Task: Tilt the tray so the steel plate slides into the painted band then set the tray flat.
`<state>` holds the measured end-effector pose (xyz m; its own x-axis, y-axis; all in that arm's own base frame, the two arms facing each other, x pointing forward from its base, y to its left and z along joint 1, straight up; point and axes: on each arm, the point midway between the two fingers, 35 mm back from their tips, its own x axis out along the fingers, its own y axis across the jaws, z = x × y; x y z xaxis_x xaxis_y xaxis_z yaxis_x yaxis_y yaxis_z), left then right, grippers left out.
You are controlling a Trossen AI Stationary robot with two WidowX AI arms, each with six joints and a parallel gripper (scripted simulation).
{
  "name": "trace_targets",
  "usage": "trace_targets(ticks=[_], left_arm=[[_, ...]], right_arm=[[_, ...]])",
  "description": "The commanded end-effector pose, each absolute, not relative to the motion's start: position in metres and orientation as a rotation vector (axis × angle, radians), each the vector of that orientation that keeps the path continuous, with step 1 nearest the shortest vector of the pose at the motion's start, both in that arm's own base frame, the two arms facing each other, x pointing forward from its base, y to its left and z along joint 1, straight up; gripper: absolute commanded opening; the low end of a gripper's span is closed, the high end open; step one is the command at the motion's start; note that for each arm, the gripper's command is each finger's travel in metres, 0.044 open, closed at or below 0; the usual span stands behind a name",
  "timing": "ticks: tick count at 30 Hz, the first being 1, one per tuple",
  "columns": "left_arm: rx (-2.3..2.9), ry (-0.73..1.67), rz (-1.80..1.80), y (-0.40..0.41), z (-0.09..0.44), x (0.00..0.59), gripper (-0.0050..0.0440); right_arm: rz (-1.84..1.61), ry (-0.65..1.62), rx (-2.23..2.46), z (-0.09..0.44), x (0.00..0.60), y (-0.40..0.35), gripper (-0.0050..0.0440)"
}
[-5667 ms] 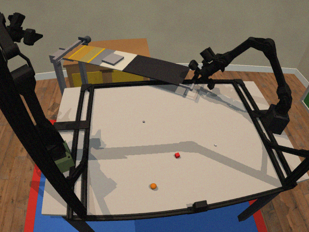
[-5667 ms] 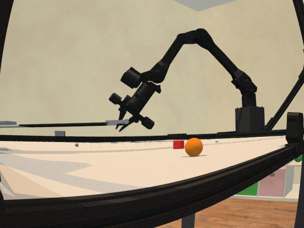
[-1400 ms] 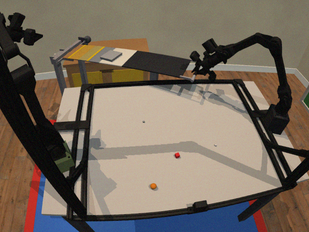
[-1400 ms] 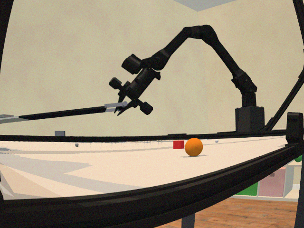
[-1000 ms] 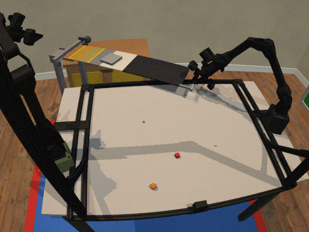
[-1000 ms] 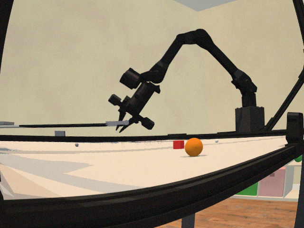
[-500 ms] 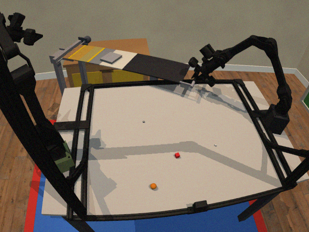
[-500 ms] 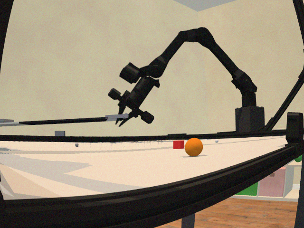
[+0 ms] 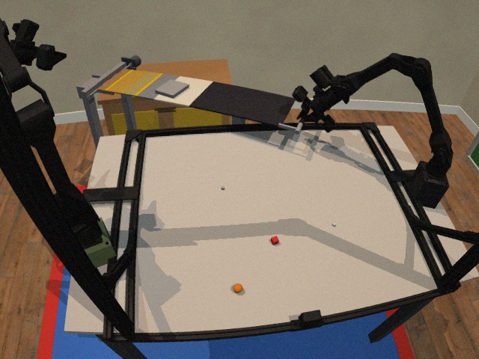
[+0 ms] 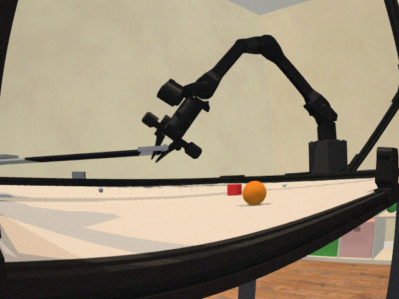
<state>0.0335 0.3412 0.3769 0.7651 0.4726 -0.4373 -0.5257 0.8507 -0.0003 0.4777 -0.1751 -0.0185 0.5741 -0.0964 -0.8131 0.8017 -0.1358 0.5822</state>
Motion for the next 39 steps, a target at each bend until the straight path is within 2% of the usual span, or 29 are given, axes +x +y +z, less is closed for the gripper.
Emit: trace_targets(ticks=[1, 39], left_arm=[[-0.124, 0.440, 0.541, 0.341, 0.377, 0.034, 0.0440], [-0.124, 0.440, 0.541, 0.341, 0.377, 0.034, 0.0440]], right_arm=[[-0.856, 0.611, 1.519, -0.003, 0.478, -0.176, 0.0000], [-0.838, 0.592, 1.523, 0.024, 0.481, -0.176, 0.0000]])
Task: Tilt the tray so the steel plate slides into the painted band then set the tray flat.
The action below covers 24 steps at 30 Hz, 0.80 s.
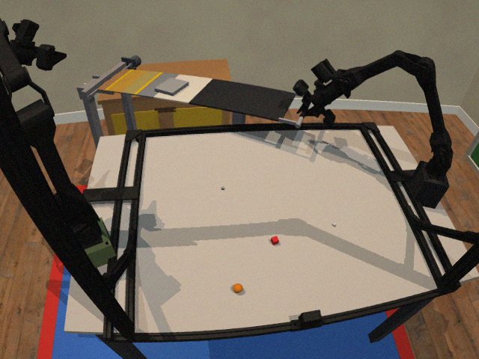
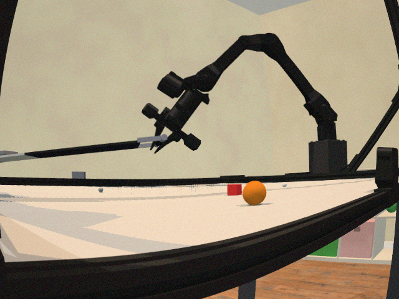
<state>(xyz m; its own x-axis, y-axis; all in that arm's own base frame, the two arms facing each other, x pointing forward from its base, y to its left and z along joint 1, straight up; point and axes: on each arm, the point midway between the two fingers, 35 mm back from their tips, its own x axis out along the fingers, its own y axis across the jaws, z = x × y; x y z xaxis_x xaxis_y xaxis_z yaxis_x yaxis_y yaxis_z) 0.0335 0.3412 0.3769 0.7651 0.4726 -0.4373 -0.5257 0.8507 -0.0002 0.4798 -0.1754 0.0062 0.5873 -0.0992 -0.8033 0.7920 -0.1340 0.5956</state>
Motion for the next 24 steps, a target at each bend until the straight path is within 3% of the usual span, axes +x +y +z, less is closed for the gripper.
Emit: trace_targets(ticks=[1, 24], left_arm=[[-0.124, 0.440, 0.541, 0.3411, 0.3767, 0.0336, 0.0440], [-0.124, 0.440, 0.541, 0.3411, 0.3767, 0.0336, 0.0440]], right_arm=[[-0.838, 0.592, 1.524, 0.0249, 0.4811, -0.1762, 0.0000], [-0.828, 0.581, 1.526, 0.0327, 0.4820, -0.1764, 0.0000]])
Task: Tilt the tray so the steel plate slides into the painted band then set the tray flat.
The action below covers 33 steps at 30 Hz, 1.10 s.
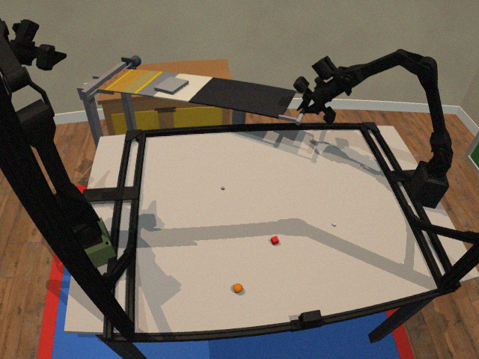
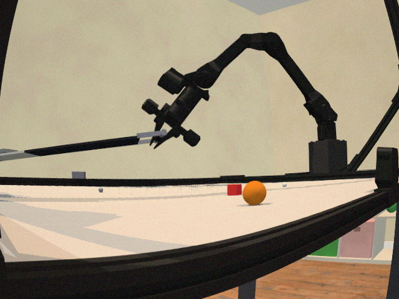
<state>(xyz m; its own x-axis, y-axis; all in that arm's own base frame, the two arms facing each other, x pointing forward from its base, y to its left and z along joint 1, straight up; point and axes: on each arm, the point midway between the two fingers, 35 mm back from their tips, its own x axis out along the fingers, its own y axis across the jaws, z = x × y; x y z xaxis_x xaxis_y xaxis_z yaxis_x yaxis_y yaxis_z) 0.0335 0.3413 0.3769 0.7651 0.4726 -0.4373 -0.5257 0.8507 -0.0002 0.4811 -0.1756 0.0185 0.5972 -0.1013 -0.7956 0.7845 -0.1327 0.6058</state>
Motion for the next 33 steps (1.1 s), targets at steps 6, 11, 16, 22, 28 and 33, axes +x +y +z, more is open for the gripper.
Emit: trace_targets(ticks=[6, 11, 16, 22, 28, 33], left_arm=[[-0.124, 0.440, 0.541, 0.341, 0.377, 0.034, 0.0440], [-0.124, 0.440, 0.541, 0.341, 0.377, 0.034, 0.0440], [-0.124, 0.440, 0.541, 0.341, 0.377, 0.034, 0.0440], [-0.124, 0.440, 0.541, 0.341, 0.377, 0.034, 0.0440], [-0.124, 0.440, 0.541, 0.341, 0.377, 0.034, 0.0440], [-0.124, 0.440, 0.541, 0.341, 0.377, 0.034, 0.0440]], right_arm=[[-0.827, 0.581, 1.526, 0.034, 0.482, -0.176, 0.0000], [-0.825, 0.578, 1.527, 0.038, 0.483, -0.176, 0.0000], [-0.822, 0.576, 1.527, 0.041, 0.483, -0.177, 0.0000], [-0.824, 0.577, 1.527, 0.031, 0.482, -0.176, 0.0000], [-0.853, 0.608, 1.520, -0.054, 0.476, -0.175, 0.0000], [-0.875, 0.631, 1.514, -0.054, 0.476, -0.175, 0.0000]])
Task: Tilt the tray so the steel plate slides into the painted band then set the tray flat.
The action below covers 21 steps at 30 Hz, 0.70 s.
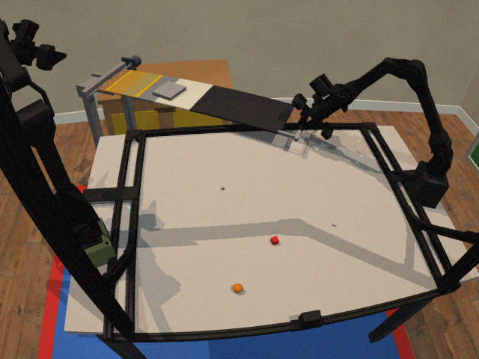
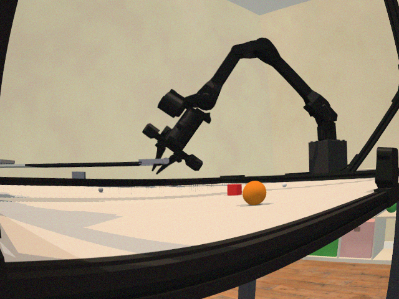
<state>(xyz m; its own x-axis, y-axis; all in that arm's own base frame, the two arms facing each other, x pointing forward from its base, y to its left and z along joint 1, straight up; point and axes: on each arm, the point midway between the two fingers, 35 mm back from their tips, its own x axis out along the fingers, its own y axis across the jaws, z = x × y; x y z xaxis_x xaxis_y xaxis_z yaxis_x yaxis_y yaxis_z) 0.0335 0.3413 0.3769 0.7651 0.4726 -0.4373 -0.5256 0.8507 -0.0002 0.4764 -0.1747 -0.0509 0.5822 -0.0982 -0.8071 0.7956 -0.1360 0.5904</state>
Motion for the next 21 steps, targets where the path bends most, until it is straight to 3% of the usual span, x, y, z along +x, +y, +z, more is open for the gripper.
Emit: trace_targets(ticks=[1, 21], left_arm=[[-0.124, 0.440, 0.541, 0.341, 0.377, 0.034, 0.0440], [-0.124, 0.440, 0.541, 0.341, 0.377, 0.034, 0.0440]], right_arm=[[-0.875, 0.631, 1.514, -0.051, 0.476, -0.175, 0.0000], [-0.863, 0.618, 1.517, -0.014, 0.478, -0.176, 0.0000]])
